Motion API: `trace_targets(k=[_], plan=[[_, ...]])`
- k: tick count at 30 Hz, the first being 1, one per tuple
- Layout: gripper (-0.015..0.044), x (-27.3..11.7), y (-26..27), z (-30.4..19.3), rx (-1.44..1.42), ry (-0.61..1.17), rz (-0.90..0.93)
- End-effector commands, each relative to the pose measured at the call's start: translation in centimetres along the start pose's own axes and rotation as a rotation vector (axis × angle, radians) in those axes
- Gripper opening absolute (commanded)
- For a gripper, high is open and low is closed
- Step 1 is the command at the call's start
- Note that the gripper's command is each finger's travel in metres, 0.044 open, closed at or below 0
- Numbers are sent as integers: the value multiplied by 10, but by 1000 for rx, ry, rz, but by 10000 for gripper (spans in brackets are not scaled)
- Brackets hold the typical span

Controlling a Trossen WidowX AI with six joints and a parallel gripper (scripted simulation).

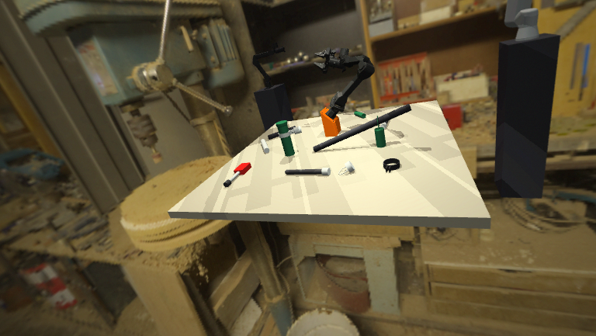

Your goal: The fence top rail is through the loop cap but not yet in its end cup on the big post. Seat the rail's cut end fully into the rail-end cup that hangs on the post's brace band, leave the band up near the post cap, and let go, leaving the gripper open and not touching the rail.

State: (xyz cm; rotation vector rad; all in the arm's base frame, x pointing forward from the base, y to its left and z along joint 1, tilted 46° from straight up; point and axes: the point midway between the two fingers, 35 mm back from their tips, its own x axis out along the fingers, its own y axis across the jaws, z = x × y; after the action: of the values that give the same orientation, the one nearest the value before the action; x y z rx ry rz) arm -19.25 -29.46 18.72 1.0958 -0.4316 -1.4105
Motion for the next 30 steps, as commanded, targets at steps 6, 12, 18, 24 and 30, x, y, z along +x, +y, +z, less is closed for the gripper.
trace_targets(k=[6,12,18,24,30], plan=[[440,45,34,-57,-120,235,64],[440,77,79,-145,-306,546,177],[440,76,121,-237,-509,843,332],[440,46,152,-323,-694,1137,520],[440,-8,171,-396,-867,1424,731]])
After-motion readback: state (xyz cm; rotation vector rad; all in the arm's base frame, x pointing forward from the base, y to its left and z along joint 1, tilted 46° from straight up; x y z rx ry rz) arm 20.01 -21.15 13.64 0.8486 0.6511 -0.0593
